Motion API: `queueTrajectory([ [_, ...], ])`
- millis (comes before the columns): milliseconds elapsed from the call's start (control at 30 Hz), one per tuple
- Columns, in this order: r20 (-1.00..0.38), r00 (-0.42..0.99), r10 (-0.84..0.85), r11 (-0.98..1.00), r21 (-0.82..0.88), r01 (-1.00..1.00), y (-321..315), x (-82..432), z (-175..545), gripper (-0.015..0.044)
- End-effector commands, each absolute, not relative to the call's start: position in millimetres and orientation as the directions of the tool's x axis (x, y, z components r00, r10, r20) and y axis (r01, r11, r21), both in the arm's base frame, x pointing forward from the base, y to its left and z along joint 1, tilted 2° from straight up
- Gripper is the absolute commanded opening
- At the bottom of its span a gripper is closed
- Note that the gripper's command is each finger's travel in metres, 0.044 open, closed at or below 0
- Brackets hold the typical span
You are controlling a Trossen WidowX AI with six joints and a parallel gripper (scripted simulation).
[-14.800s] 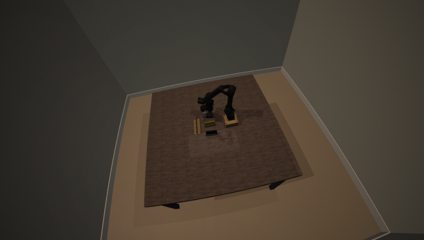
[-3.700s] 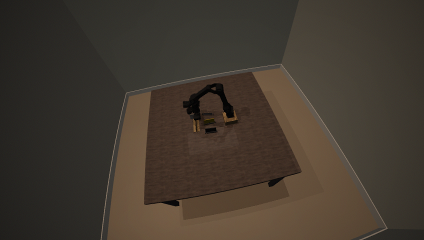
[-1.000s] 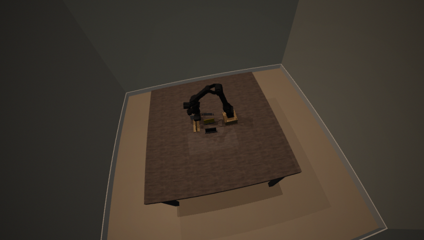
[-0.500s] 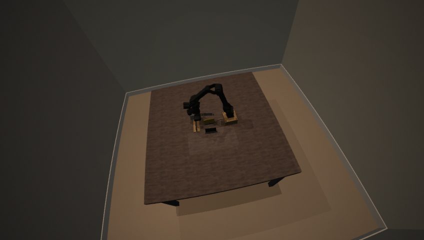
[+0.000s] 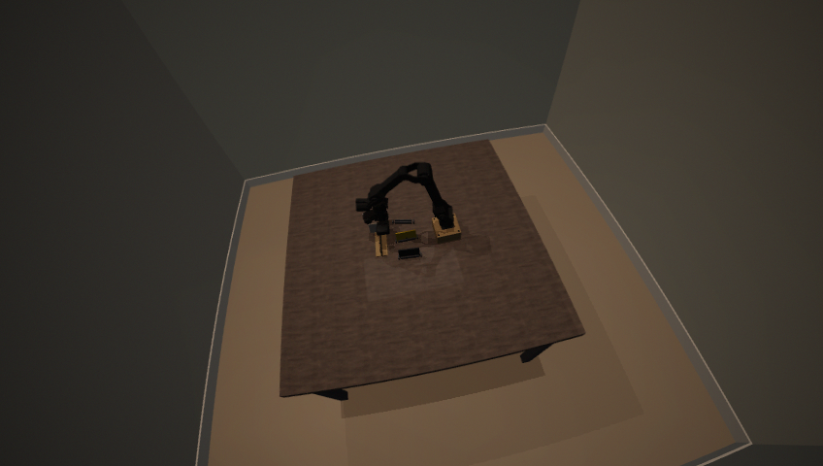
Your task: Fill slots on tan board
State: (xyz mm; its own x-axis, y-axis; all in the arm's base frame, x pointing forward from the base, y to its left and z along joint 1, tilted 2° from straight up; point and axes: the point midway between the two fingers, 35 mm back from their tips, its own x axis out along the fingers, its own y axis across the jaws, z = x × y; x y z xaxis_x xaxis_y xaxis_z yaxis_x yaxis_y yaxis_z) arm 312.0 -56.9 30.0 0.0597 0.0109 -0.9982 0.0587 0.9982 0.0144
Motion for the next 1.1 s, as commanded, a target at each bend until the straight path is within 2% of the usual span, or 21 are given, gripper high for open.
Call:
queueTrajectory([
  [0,-0.998,0.058,0.012,0.998,0.016,0.064,-57.2,311.9,30.1,0.0],
  [1067,-0.998,0.058,0.012,0.999,0.015,0.047,-56.3,311.9,30.1,0.0],
])
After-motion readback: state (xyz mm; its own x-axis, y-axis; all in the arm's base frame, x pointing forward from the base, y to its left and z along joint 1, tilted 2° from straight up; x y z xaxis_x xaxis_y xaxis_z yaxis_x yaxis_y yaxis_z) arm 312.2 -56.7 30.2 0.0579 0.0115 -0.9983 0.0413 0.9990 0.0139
